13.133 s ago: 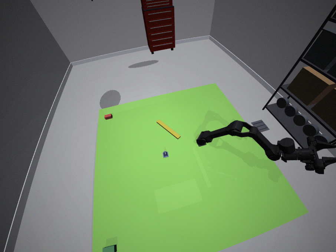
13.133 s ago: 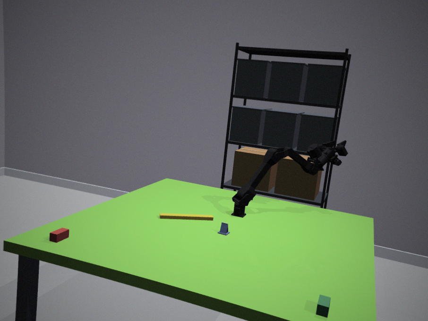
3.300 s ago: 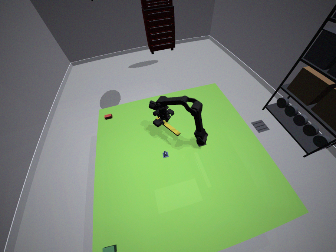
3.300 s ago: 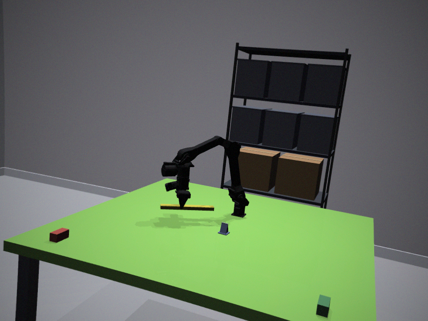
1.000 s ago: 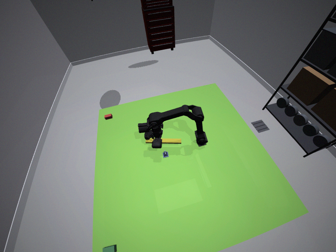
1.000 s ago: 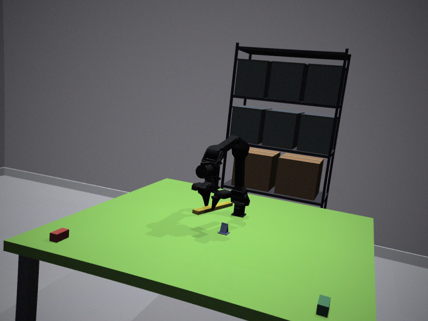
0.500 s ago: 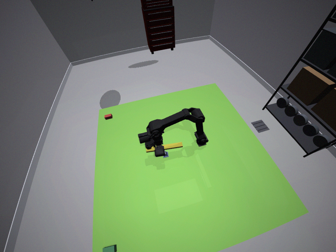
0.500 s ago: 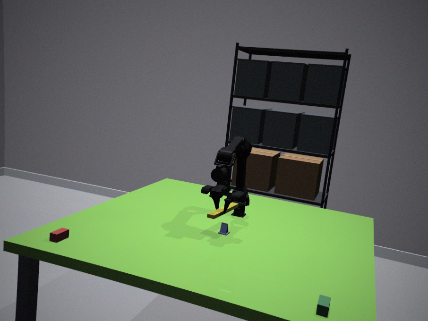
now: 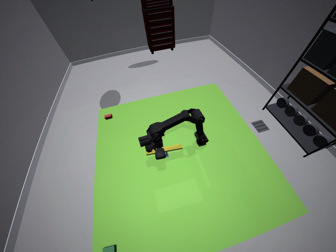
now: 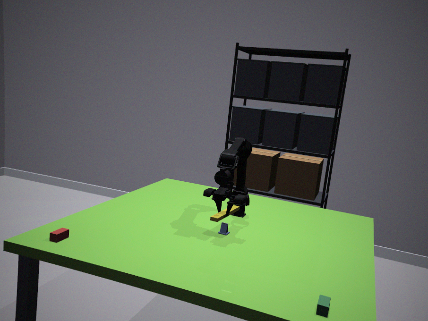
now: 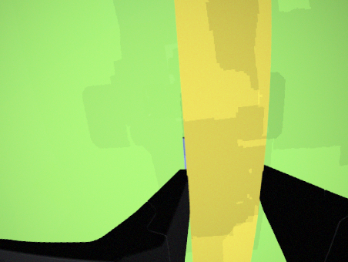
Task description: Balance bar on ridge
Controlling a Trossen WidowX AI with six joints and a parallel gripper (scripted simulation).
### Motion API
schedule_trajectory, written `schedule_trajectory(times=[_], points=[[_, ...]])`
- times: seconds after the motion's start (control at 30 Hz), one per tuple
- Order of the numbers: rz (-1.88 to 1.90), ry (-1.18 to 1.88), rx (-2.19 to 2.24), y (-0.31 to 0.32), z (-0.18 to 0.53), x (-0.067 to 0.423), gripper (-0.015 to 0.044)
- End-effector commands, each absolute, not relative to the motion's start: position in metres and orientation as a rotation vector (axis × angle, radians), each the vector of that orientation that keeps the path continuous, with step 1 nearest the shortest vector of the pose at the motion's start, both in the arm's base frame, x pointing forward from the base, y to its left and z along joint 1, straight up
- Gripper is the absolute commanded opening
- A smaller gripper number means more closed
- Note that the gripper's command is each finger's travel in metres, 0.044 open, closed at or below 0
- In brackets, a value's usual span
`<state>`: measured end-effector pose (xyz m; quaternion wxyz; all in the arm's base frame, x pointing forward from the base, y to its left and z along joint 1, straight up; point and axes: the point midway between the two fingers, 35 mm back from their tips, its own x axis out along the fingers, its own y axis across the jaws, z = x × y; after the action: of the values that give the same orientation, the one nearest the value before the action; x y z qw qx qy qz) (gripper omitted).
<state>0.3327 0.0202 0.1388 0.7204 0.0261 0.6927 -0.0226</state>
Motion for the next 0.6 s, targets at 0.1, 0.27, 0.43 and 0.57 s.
schedule_trajectory(times=[0.1,0.27,0.43,0.57], points=[[-0.053,1.536,0.058,0.020,0.127,0.332,0.0000],[-0.053,1.536,0.058,0.021,0.119,0.332,0.0000],[-0.053,1.536,0.058,0.021,0.111,0.332,0.0000],[-0.053,1.536,0.058,0.021,0.107,0.332,0.0000]])
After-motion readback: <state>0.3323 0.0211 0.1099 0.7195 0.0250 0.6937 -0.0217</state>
